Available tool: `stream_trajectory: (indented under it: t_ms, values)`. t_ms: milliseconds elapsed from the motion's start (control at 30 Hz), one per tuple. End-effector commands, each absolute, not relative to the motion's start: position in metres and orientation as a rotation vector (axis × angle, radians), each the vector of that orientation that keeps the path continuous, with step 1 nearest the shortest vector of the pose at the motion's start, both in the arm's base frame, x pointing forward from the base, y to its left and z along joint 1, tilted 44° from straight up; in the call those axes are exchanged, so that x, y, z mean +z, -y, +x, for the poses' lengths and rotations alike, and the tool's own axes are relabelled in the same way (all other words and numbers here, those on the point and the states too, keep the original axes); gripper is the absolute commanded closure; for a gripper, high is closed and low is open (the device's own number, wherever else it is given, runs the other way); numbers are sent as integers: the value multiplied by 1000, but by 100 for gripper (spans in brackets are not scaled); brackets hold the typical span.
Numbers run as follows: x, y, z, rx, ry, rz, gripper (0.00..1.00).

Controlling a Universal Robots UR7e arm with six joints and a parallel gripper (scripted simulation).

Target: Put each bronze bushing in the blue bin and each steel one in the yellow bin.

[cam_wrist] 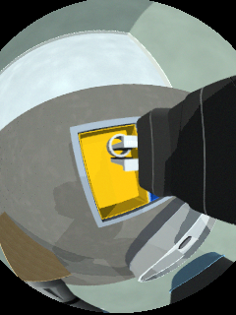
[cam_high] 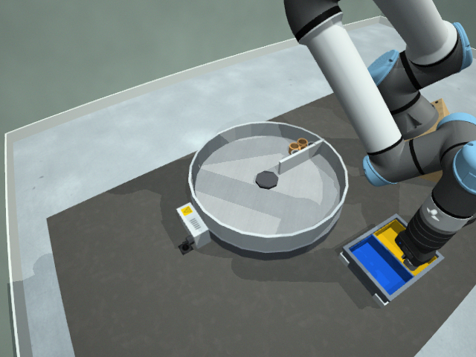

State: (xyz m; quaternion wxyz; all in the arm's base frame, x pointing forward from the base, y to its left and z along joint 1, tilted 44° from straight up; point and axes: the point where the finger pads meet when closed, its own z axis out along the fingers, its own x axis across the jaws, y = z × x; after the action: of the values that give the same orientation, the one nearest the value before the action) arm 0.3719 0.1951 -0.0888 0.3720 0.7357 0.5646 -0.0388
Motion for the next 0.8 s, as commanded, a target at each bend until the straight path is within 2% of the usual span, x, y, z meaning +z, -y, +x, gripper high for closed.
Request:
stream_trajectory:
  t_ms: [0, 767]
  values:
    - [-91, -194, 373, -98, -1447, 1886, 100]
    - [-97, -189, 376, -98, -1447, 1886, 100]
